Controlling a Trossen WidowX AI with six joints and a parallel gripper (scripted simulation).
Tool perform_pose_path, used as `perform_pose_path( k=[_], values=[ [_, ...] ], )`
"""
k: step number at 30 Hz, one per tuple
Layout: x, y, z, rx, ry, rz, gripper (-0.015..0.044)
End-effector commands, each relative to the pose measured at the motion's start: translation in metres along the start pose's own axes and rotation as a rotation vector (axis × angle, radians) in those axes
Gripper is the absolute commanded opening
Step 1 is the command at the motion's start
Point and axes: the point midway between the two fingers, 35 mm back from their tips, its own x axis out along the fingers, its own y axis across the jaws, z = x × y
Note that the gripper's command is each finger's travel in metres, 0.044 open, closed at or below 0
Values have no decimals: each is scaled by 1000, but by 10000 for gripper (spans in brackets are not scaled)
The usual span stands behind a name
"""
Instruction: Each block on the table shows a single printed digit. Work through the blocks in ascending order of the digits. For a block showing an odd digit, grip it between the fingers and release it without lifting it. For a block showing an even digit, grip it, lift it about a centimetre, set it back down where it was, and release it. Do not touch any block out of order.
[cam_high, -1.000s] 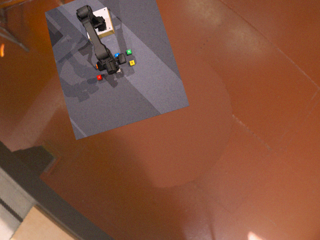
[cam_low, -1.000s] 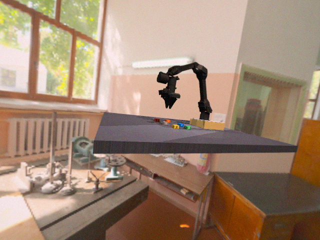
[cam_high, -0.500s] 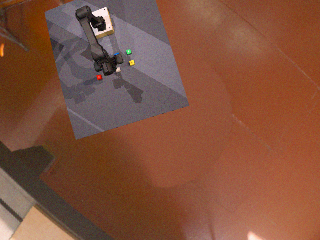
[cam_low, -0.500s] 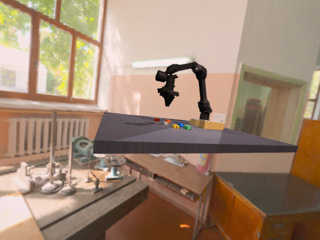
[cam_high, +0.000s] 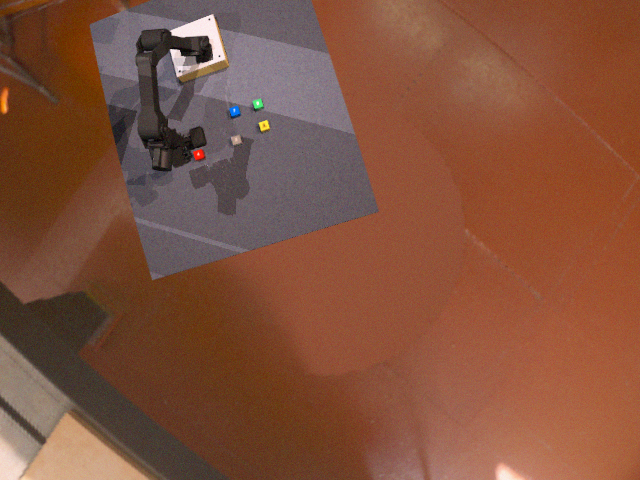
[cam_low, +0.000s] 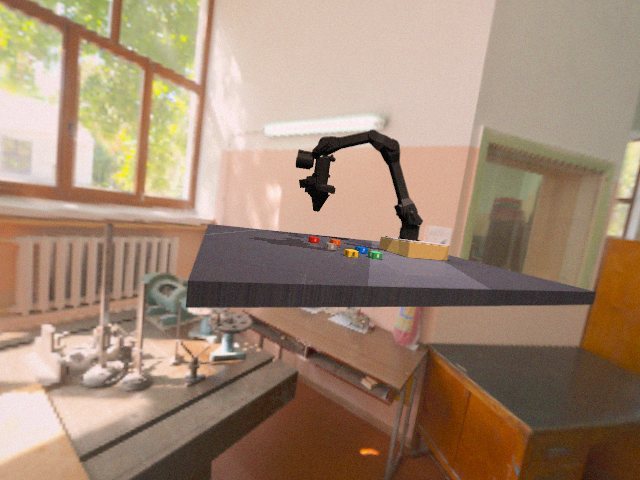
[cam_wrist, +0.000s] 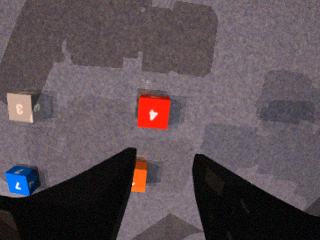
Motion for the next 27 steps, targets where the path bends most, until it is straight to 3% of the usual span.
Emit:
perform_pose_path(
  k=[1, 4, 8, 27],
  values=[
    [36, -2, 2, -10, 3, 1, 225],
    [74, -1, -1, -10, 3, 1, 304],
    [76, -1, -1, -10, 4, 1, 400],
    [99, -1, -1, -10, 4, 1, 400]
  ],
)
